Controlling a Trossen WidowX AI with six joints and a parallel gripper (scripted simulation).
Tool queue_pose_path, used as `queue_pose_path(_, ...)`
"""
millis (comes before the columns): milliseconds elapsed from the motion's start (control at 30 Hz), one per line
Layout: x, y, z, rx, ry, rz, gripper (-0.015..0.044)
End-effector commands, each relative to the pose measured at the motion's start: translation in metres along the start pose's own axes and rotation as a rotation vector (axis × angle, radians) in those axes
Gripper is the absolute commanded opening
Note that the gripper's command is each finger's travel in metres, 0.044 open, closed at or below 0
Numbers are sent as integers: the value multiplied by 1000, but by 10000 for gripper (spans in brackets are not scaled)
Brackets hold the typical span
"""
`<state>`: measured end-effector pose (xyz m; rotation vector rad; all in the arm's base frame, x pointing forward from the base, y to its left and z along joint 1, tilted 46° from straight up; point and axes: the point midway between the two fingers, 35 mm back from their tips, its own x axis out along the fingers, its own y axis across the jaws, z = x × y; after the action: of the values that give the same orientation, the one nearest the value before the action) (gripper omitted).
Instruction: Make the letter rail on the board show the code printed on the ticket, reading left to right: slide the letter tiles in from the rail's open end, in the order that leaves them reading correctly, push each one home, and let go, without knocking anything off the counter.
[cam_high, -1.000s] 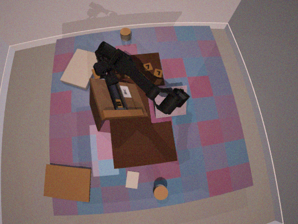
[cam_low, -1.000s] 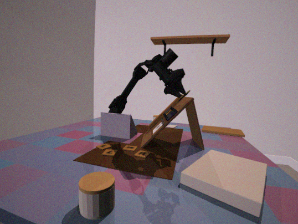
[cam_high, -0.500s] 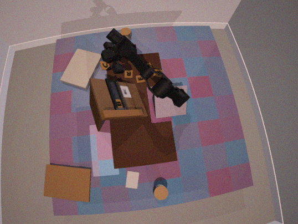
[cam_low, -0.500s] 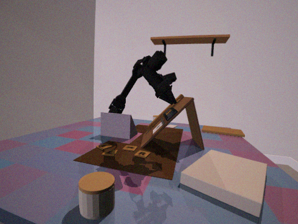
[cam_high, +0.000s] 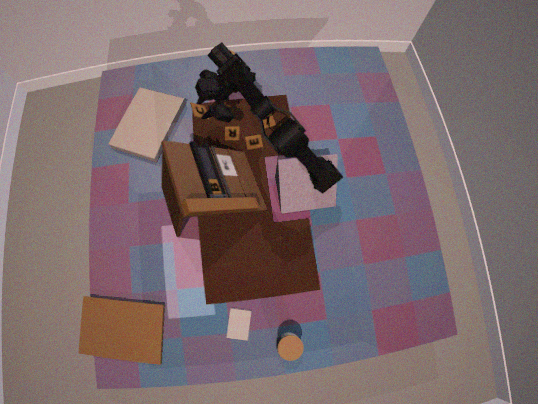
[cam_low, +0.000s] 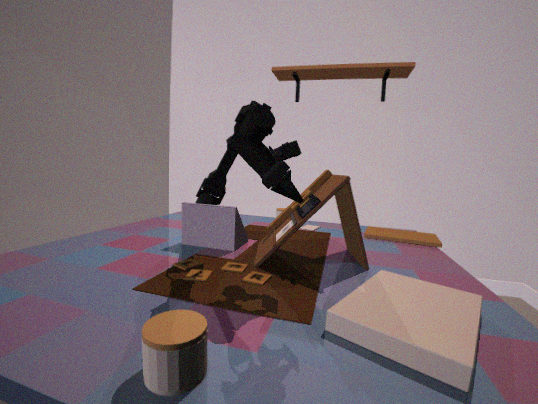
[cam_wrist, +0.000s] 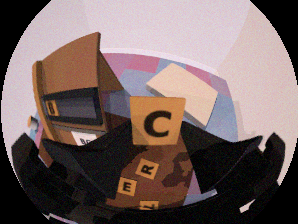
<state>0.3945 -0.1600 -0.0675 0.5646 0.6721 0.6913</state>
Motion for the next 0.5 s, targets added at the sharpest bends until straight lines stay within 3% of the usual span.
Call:
queue_pose_path(0,14,0,-1,5,-2,11,0)
queue_pose_path(267,47,2,0,5,-6,15,0)
queue_pose_path(467,49,3,0,5,-7,16,0)
